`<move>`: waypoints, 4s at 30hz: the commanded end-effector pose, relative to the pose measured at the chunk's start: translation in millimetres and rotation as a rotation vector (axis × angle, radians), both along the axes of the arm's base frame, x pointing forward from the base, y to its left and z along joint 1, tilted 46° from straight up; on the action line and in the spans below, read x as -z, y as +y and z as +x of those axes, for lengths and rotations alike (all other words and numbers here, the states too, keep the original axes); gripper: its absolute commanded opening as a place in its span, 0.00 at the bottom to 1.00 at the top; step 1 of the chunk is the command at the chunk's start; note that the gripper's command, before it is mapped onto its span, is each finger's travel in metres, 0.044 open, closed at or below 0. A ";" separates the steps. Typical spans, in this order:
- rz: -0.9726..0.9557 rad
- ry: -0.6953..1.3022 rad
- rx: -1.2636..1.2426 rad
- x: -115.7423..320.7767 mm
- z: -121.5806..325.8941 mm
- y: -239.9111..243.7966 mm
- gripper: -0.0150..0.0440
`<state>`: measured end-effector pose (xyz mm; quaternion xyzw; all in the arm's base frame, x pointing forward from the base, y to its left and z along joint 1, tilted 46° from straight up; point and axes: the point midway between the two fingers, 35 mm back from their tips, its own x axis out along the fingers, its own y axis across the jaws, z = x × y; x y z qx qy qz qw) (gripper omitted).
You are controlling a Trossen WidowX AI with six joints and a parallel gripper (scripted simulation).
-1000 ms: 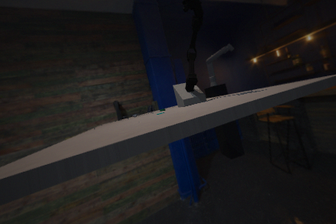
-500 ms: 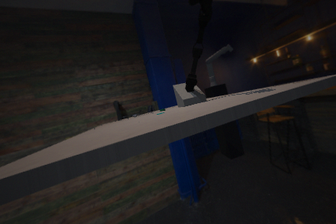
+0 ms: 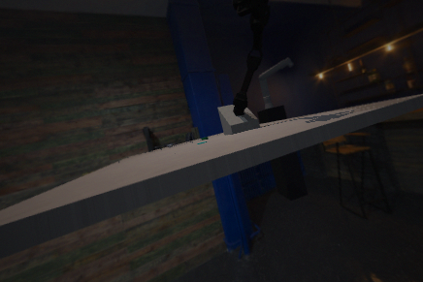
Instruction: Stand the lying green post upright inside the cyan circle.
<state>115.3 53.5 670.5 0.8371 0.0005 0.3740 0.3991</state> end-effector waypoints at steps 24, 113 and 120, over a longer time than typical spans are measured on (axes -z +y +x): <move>-0.844 0.330 0.286 157.3 212.5 102.8 0.65; -0.937 1.357 -0.977 782.4 158.8 -173.0 0.65; -0.937 1.357 -0.975 831.6 158.3 -126.6 0.65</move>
